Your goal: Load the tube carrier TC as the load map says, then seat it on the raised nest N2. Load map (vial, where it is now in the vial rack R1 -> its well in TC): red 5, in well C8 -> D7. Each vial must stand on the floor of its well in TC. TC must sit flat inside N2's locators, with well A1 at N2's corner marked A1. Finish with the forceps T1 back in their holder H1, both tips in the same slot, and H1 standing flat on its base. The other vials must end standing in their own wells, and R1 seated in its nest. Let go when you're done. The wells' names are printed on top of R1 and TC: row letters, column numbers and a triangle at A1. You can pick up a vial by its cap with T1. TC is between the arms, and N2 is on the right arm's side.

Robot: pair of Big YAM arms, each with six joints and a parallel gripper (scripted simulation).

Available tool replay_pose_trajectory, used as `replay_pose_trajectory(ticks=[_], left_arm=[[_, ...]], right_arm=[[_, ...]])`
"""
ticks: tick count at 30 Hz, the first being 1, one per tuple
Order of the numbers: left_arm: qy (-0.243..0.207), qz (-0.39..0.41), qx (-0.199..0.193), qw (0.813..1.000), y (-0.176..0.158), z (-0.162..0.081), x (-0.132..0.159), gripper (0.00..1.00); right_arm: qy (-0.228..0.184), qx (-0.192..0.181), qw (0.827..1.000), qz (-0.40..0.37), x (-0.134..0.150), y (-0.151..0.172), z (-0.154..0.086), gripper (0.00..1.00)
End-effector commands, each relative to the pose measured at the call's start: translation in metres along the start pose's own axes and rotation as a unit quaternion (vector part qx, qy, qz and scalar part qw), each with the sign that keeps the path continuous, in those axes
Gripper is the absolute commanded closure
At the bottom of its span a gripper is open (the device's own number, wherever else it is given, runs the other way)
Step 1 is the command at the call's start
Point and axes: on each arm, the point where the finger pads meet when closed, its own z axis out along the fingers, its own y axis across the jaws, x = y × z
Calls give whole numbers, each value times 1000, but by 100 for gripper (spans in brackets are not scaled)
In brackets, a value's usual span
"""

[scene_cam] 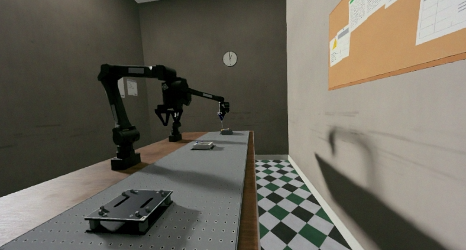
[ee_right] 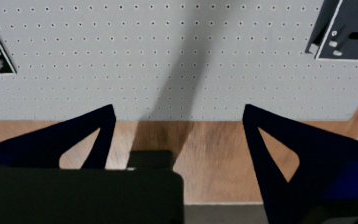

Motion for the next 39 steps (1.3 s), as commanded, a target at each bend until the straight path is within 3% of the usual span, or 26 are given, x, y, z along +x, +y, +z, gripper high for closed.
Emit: replay_pose_trajectory(ticks=[1,23,39], left_arm=[[-5,-7,3,1000,1,-4,-3,93],[-9,-6,4,1000,0,-4,-5,93],[5,-7,1,1000,1,10,-1,93]], right_arm=[[-15,4,1000,1,-9,-2,-11,0],[-15,4,1000,1,-9,-2,-11,0],[-15,4,1000,1,-9,-2,-11,0]])
